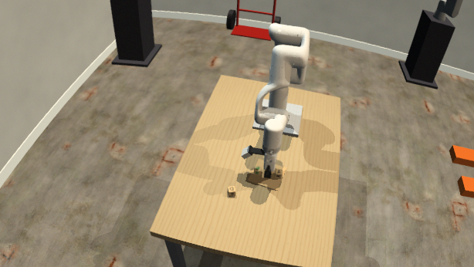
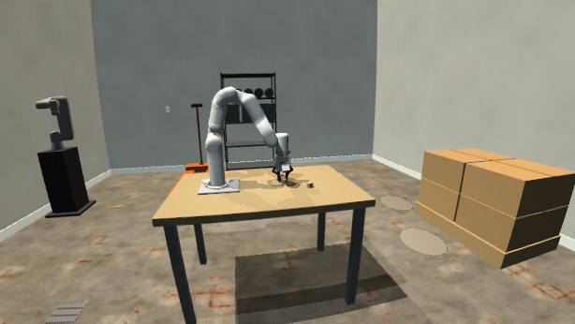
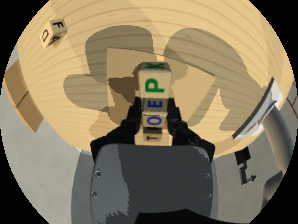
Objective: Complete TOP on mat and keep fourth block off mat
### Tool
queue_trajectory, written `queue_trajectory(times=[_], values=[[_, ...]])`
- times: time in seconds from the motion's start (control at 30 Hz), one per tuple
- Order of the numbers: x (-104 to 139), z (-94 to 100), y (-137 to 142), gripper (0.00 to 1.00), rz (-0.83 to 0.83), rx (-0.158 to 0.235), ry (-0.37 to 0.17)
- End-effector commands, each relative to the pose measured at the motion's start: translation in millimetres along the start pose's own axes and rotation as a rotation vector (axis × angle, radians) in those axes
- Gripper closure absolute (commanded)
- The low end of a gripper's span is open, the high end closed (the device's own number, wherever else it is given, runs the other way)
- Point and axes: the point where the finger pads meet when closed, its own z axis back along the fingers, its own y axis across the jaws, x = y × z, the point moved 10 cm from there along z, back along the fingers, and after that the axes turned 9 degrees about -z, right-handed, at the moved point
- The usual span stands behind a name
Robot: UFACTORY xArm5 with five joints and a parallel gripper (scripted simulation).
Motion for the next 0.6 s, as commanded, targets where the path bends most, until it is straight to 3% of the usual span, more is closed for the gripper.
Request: queue_trajectory(times=[0.0,0.07,0.57], values=[[0.2,1.0,-0.9,0.57,0.0,-0.003,-0.001],[0.2,1.0,-0.9,0.53,0.0,-0.003,-0.001],[0.2,4.3,-0.9,0.53,0.0,-0.003,-0.001]])
